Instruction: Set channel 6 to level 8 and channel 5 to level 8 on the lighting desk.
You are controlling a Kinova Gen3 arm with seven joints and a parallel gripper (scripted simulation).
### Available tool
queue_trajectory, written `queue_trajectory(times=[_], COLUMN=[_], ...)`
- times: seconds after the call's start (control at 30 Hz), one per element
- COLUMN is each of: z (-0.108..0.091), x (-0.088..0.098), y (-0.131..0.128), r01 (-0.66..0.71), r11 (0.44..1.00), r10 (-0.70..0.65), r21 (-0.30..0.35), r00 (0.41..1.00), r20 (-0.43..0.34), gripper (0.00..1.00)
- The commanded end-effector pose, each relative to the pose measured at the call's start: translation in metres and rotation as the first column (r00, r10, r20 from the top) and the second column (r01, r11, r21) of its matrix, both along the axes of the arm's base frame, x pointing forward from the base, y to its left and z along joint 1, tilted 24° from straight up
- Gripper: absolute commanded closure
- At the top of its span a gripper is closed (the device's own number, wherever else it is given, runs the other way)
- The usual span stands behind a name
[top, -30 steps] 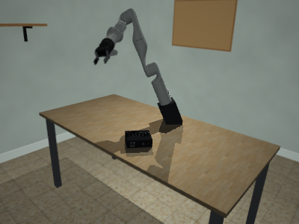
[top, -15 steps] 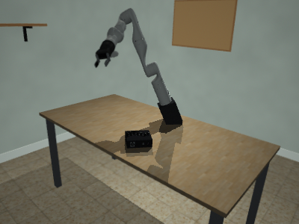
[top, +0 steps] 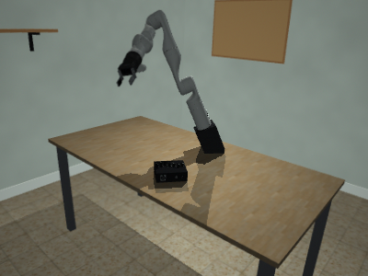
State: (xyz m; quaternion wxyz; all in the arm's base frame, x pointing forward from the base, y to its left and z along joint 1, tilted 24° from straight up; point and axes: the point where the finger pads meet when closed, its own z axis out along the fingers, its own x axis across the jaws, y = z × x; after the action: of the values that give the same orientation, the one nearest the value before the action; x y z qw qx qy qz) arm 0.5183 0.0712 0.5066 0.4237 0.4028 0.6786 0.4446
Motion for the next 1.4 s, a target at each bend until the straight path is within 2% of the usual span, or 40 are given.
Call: queue_trajectory(times=[0.0, 1.0, 1.03, 1.37], z=[-0.006, -0.006, -0.025, -0.025], x=[0.002, 0.002, 0.007, 0.007], y=[0.003, 0.003, 0.004, 0.004], r01=[0.006, 0.006, 0.034, 0.034], r11=[1.000, 1.000, 0.999, 0.999], r10=[-0.006, -0.006, -0.033, -0.033], r21=[0.010, 0.010, 0.013, 0.013], r00=[1.000, 1.000, 0.997, 0.997], r20=[-0.023, -0.023, -0.072, -0.072], gripper=[0.00, 0.00, 0.00, 0.00])
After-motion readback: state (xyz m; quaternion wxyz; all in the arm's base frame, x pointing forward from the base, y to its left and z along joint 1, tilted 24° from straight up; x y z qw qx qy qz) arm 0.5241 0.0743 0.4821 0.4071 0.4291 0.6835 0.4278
